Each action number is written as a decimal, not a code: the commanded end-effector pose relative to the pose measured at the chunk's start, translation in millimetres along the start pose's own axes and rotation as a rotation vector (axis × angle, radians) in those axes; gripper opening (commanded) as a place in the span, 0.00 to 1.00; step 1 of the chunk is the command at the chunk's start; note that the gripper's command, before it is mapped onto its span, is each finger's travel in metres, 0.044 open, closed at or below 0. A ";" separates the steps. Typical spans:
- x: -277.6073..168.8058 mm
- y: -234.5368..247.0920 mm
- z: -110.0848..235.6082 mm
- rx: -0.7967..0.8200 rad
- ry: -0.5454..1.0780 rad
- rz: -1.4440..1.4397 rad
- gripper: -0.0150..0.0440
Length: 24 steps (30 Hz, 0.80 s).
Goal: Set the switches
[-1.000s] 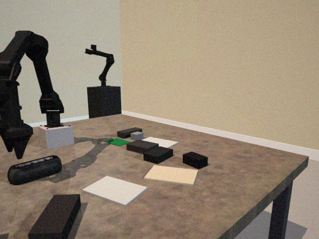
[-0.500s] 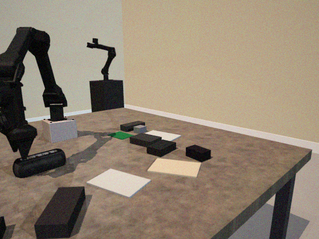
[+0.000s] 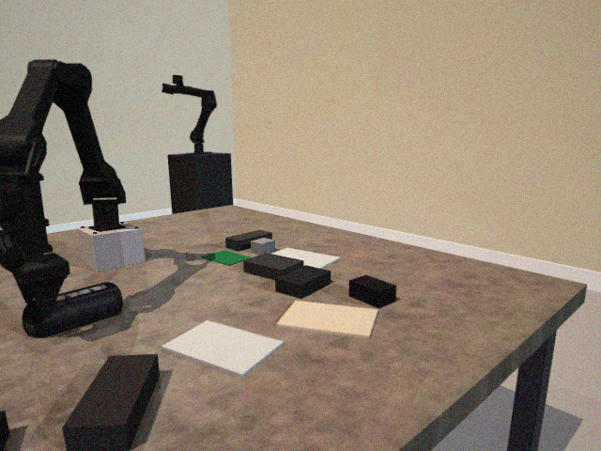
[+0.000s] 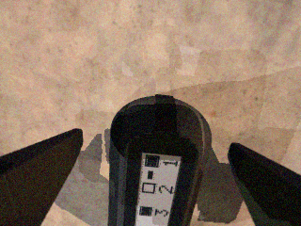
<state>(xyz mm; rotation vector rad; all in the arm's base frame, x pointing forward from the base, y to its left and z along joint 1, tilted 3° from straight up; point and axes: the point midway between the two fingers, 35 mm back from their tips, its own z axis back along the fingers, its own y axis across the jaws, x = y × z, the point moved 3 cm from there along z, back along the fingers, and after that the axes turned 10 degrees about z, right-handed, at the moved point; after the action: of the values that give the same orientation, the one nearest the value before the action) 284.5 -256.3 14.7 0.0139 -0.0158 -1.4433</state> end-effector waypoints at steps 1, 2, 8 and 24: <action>-2.1 -2.0 -10.7 -0.010 0.015 -0.007 1.00; -2.2 -2.0 -12.4 -0.010 0.015 -0.008 1.00; -2.4 -2.4 -17.9 -0.010 0.016 -0.010 1.00; -2.4 -2.4 -17.9 -0.010 0.016 -0.010 0.81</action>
<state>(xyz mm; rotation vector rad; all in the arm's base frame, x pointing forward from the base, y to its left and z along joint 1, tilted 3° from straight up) 282.1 -255.0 -0.4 0.0142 -0.0012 -1.4497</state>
